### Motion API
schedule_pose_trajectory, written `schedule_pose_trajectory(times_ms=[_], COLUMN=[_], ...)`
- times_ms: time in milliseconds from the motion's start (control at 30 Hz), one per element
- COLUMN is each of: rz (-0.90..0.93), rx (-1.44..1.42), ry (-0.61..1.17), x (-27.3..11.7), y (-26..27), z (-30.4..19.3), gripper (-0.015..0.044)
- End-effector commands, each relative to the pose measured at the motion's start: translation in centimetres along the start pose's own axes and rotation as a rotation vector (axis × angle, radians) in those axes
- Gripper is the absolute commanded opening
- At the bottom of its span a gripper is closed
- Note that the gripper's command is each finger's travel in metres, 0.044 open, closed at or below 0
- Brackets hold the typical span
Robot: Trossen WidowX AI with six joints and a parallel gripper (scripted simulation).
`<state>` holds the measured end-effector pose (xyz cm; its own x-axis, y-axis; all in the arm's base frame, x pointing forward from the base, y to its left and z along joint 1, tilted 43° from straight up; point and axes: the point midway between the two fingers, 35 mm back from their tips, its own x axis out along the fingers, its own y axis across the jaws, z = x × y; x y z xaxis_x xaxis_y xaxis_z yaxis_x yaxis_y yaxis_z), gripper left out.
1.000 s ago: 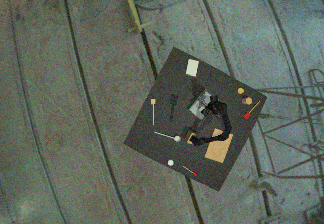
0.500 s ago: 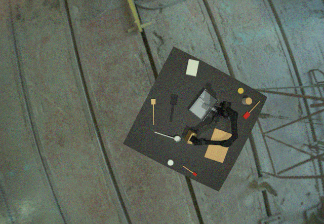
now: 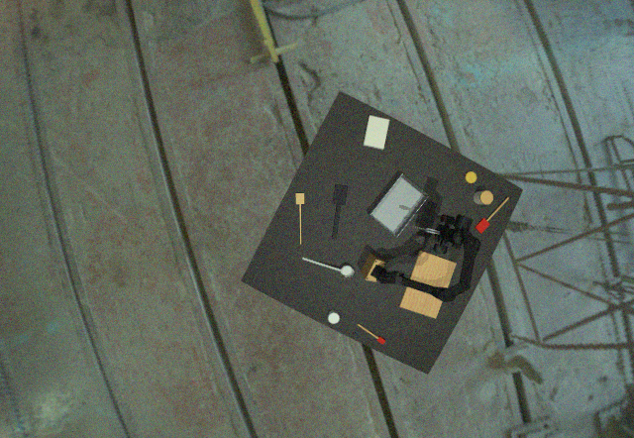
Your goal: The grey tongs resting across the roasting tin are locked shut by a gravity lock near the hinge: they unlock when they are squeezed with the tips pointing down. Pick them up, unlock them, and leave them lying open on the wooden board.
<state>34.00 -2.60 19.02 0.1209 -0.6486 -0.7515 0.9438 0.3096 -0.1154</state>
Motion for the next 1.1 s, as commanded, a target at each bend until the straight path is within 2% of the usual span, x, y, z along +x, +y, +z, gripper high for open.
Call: schedule_pose_trajectory(times_ms=[0,200,567,1067], rz=[-0.008,-0.016,-0.020,-0.012], rx=[-0.087,-0.182,-0.204,-0.349], ry=[-0.013,-0.027,-0.014,0.062], x=[-0.1,-0.3,0.0,1.5], y=[-2.4,-5.2,-6.0,-12.1], z=[2.4,4.8,5.5,9.7], gripper=[-0.0150,-0.0150,-0.0150,-0.0150])
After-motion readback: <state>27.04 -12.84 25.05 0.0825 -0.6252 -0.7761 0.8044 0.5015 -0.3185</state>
